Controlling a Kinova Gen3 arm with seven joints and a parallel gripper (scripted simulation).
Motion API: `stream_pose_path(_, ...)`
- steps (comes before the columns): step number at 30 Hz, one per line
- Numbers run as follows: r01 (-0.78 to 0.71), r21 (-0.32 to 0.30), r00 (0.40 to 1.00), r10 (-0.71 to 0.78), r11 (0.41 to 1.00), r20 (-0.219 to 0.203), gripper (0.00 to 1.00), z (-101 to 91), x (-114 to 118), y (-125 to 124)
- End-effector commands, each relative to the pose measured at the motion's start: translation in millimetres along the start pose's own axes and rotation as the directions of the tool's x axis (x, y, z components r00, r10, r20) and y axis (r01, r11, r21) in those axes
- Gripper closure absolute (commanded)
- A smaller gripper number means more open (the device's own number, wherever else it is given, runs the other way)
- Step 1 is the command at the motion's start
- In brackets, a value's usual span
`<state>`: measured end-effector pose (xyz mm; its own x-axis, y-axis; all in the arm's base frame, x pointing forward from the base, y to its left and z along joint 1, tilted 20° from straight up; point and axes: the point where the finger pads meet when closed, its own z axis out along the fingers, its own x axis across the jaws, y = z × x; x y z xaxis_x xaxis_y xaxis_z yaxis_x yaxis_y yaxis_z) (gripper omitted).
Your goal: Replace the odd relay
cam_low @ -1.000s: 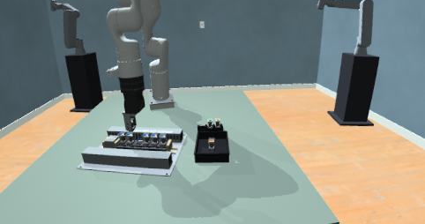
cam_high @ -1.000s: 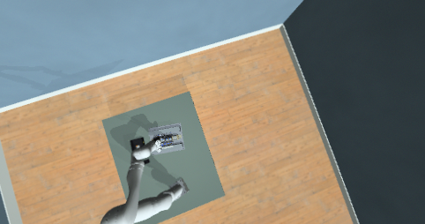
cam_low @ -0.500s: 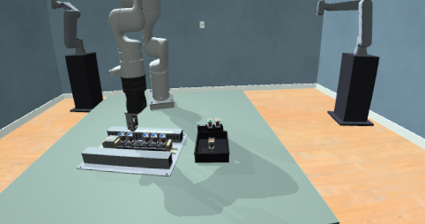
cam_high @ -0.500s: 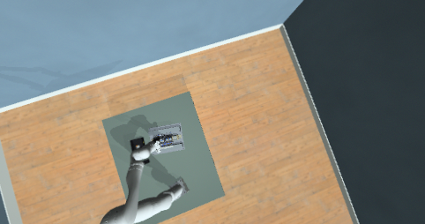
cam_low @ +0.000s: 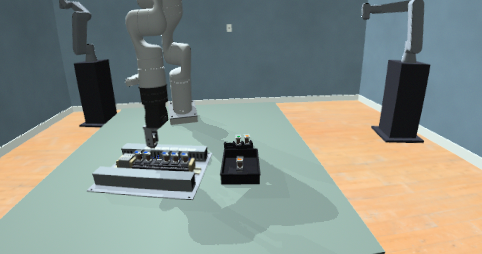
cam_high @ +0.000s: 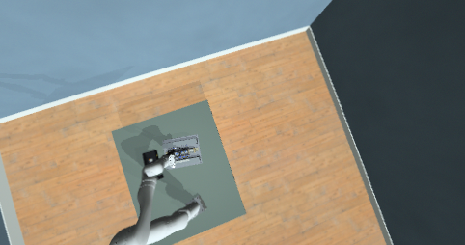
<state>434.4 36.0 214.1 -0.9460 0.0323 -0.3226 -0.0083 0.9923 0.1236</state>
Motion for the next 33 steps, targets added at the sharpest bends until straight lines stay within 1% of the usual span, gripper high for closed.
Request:
stream_pose_path(1,0.002,0.000,1.000,-0.002,1.000,0.002,1.00,-0.9,-0.3,0.8)
stream_pose_path(18,0.002,0.000,1.000,-0.002,1.000,0.002,1.00,-1.3,1.2,3.1)
stream_pose_path(33,0.002,0.000,1.000,-0.002,1.000,0.002,1.00,10.9,1.6,3.4)
